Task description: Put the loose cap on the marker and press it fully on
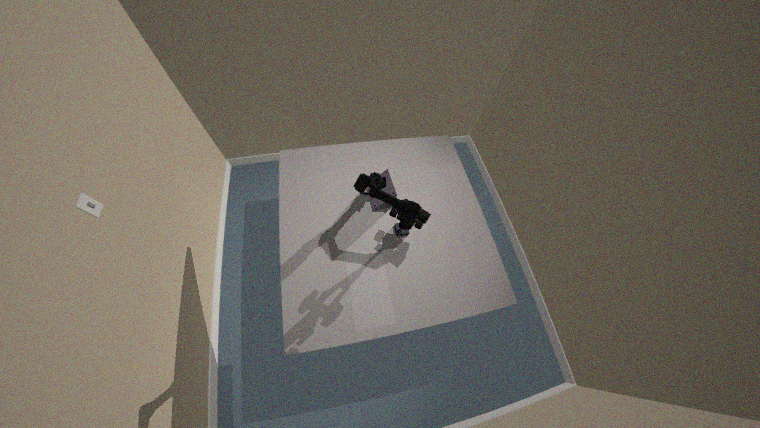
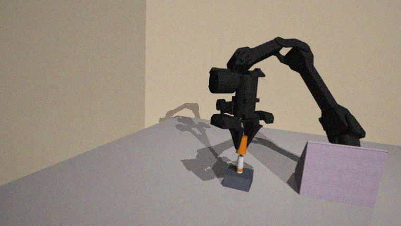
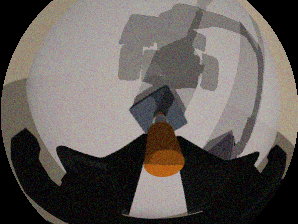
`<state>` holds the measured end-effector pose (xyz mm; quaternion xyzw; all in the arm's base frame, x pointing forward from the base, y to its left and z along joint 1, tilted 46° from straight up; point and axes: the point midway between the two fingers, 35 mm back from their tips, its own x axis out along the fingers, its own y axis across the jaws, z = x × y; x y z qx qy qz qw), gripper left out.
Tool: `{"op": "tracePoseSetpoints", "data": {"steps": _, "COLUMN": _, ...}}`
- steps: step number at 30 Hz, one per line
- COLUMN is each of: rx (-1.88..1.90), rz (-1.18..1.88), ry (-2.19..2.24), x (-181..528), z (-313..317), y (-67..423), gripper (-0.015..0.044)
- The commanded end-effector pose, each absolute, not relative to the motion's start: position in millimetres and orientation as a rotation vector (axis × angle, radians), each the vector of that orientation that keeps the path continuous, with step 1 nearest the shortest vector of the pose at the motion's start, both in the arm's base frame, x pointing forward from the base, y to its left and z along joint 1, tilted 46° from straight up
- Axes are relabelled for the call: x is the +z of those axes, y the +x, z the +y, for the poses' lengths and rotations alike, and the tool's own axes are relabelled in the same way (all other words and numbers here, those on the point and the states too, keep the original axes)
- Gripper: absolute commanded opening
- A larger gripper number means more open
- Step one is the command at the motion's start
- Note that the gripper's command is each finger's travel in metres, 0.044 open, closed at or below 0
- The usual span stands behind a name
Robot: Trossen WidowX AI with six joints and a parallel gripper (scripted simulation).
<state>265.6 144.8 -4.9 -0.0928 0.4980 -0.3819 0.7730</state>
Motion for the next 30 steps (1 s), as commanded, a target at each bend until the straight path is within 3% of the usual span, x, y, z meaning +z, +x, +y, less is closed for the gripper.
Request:
{"op": "tracePoseSetpoints", "data": {"steps": 1, "rx": -0.825, "rz": 1.078, "ry": -0.209, "x": -11, "z": 139, "y": 267, "gripper": 0.0}}
{"op": "tracePoseSetpoints", "data": {"steps": 30, "rx": -0.827, "rz": 1.076, "ry": -0.21, "x": -31, "z": 117, "y": 273, "gripper": 0.0}}
